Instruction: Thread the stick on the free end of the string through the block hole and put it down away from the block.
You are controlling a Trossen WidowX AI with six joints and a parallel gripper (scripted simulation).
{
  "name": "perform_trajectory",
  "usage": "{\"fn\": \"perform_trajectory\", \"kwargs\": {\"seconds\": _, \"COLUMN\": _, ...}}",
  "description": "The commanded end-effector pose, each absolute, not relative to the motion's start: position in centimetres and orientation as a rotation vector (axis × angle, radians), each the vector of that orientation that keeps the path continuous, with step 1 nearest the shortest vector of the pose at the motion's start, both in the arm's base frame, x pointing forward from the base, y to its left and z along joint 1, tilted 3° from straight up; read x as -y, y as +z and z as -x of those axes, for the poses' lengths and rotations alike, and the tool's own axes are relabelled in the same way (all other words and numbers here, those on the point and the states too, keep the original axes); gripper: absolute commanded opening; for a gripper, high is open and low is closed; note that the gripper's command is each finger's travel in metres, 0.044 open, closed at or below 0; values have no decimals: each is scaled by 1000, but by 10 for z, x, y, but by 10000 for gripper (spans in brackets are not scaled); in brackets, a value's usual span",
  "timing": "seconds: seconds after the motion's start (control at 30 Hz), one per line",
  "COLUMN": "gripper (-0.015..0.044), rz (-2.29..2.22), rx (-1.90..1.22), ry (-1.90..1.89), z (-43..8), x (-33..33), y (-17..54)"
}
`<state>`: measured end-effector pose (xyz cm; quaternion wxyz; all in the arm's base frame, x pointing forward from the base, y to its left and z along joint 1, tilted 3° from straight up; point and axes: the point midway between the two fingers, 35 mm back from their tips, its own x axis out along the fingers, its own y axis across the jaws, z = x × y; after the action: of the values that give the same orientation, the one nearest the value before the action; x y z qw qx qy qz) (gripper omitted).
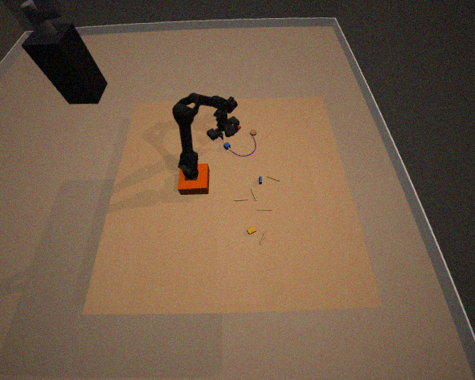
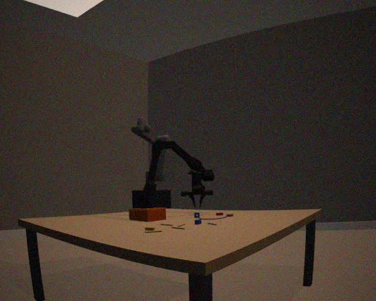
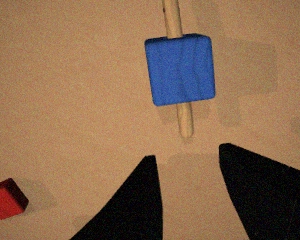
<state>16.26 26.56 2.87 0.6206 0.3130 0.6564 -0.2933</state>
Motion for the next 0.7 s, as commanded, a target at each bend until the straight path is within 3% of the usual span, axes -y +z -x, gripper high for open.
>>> {"fn": "perform_trajectory", "kwargs": {"seconds": 0.0, "gripper": 124, "rz": -716, "rx": -1513, "ry": -684, "z": -161, "x": -264, "y": 20}}
{"fn": "perform_trajectory", "kwargs": {"seconds": 0.67, "gripper": 124, "rz": -716, "rx": -1513, "ry": -684, "z": -158, "x": -264, "y": -13}}
